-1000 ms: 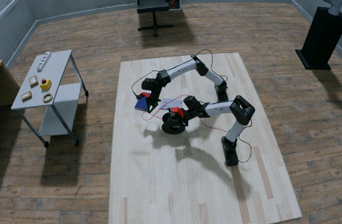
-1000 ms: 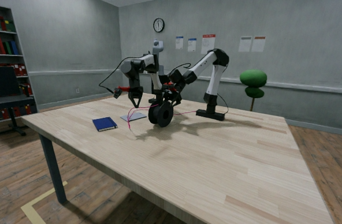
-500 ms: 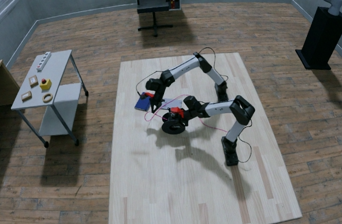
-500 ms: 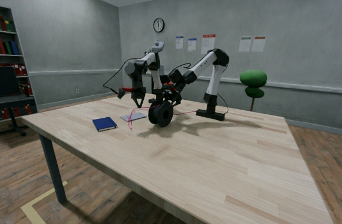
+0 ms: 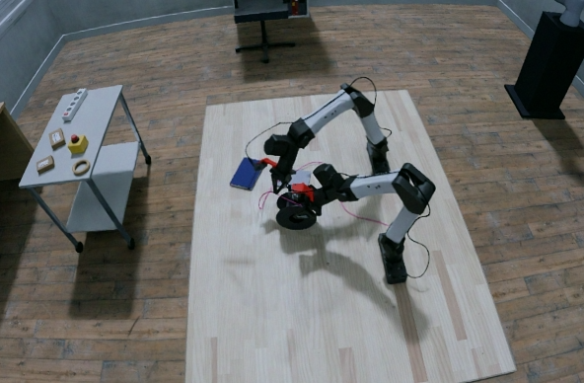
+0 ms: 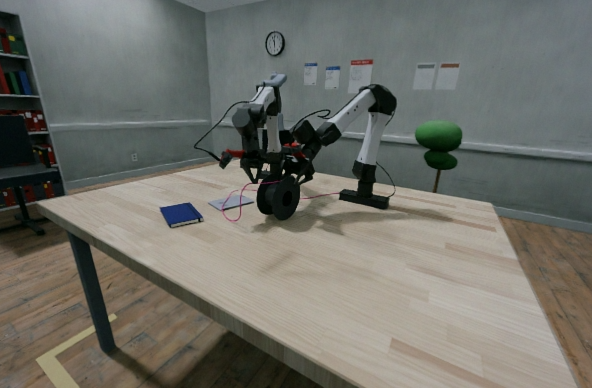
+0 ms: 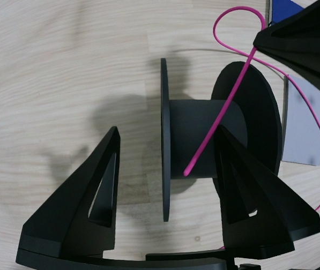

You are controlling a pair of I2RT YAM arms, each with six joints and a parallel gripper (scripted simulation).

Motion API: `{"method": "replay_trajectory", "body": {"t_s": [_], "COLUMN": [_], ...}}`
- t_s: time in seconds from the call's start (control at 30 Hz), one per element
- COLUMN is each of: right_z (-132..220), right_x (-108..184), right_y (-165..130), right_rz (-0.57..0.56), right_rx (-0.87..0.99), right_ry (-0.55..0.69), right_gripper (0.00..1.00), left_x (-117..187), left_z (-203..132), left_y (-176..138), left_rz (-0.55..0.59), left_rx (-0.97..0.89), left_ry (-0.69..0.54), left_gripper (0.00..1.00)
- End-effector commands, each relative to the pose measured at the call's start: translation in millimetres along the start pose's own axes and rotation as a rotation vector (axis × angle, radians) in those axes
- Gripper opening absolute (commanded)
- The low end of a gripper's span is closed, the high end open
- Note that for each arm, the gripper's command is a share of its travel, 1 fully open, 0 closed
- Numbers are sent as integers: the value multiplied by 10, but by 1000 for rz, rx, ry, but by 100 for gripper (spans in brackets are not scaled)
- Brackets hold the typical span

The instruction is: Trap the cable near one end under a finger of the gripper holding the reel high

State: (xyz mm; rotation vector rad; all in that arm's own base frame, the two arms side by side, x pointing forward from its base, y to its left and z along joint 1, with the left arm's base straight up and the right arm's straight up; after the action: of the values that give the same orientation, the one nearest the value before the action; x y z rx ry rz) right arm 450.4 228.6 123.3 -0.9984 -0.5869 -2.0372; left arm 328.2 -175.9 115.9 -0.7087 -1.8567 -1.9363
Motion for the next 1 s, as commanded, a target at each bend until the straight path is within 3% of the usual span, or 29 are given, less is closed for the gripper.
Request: {"method": "replay_trajectory", "body": {"t_s": [0.0, 0.47, 0.6, 0.67, 0.77, 0.97], "right_z": [198, 248, 240, 240, 242, 241], "right_x": [190, 228, 216, 216, 217, 217], "right_y": [24, 65, 65, 65, 64, 64], "right_rz": [-48, -58, -56, -56, -56, -57], "right_rx": [18, 22, 22, 22, 22, 22], "right_ry": [70, 83, 81, 81, 81, 81], "right_gripper": [0, 0, 0, 0, 0, 0], "left_x": [-1, -1, 18, 18, 15, 49], "left_z": [-39, -39, -25, -25, -12, -29], "left_y": [155, 155, 142, 142, 106, 193], "left_rz": [-33, -33, -33, -33, -27, -46], "left_rx": [15, 15, 16, 16, 12, 25], "left_ry": [-12, -12, -12, -12, -9, -15], "left_gripper": [72, 72, 39, 39, 14, 0]}}
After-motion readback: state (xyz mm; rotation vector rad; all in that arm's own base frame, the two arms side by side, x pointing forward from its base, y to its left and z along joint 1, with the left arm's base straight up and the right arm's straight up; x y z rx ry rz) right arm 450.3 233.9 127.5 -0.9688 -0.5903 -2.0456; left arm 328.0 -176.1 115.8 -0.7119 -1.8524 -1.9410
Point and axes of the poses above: on each arm, the point where the finger pads meet when closed, its own x axis back along the fingers, its own z axis across the jaws, y = z × x, the point moved 1 cm from there along x, back along the fingers
